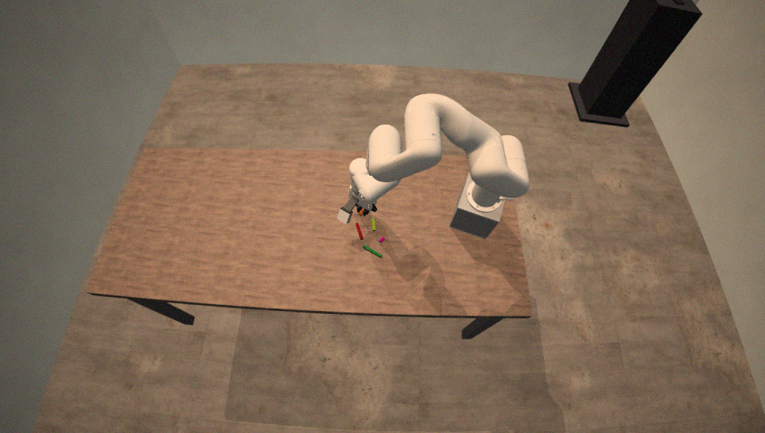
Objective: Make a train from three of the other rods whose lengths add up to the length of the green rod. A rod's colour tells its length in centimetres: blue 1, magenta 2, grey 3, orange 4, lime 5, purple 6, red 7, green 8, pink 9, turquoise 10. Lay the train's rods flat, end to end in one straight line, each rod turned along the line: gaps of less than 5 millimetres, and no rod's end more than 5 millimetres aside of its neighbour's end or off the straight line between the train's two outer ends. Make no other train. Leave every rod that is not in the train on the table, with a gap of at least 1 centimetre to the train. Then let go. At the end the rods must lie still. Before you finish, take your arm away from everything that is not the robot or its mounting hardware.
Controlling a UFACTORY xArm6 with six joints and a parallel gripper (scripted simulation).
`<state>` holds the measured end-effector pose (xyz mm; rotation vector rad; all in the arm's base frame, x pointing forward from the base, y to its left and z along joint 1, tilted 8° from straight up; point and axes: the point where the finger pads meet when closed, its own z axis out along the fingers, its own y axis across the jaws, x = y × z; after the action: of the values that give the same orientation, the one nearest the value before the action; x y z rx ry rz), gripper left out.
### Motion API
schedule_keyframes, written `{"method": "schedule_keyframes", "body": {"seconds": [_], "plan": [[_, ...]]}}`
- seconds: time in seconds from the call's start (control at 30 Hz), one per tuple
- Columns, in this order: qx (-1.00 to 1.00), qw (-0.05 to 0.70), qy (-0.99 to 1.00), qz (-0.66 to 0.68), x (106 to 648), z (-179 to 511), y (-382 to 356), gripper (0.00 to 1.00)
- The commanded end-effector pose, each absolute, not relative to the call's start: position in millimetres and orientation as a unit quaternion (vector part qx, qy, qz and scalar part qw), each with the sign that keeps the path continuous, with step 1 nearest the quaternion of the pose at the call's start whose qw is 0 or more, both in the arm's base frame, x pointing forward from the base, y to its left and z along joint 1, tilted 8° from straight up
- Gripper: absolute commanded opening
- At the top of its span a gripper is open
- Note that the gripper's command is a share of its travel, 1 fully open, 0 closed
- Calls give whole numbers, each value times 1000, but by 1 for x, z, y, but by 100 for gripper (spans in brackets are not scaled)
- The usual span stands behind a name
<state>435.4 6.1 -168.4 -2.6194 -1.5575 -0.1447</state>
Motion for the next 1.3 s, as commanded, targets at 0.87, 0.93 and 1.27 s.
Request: {"method": "schedule_keyframes", "body": {"seconds": [0.87, 0.93, 1.27], "plan": [[-858, 44, -510, -49, 437, -167, 6, 4], [-858, 44, -510, -49, 437, -167, 6, 4], [-858, 44, -510, -49, 437, -167, 6, 4]]}}
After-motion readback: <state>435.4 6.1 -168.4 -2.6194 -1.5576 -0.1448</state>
